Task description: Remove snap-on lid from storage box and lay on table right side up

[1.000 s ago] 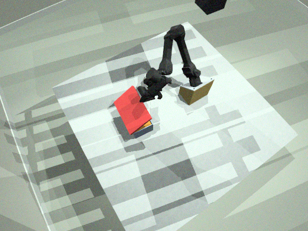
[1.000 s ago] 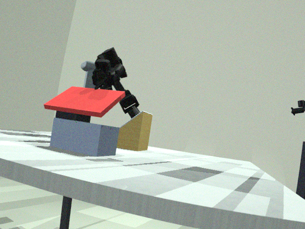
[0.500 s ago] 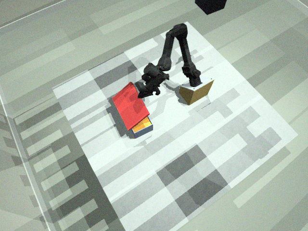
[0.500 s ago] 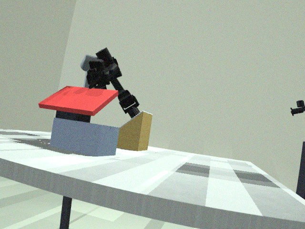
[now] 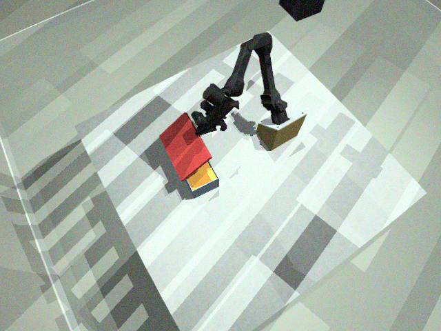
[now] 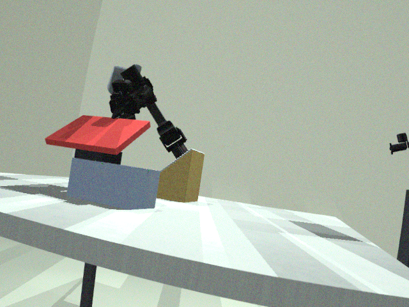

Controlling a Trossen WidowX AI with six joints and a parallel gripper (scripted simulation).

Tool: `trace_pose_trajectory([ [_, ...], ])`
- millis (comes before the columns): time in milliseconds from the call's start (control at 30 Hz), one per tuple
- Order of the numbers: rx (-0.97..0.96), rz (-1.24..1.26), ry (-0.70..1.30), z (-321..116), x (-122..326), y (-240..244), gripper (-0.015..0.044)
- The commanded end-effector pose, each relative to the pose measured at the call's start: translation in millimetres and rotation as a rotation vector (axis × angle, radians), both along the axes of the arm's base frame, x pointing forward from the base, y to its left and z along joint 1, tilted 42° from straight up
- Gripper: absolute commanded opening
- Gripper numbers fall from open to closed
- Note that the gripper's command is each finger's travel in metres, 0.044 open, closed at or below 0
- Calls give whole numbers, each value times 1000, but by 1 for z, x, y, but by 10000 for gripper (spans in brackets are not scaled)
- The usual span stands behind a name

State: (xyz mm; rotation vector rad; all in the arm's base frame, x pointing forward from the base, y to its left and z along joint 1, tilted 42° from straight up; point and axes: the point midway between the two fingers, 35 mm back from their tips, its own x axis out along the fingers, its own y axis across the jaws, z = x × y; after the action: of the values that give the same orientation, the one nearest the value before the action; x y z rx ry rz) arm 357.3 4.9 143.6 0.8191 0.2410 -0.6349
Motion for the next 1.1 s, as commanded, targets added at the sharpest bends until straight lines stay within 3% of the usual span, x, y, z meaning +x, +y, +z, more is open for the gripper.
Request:
trace_pose_trajectory([
  [0,5,11,-15,10,-1,-3,0],
  [1067,2,11,-16,53,-9,-51,0],
])
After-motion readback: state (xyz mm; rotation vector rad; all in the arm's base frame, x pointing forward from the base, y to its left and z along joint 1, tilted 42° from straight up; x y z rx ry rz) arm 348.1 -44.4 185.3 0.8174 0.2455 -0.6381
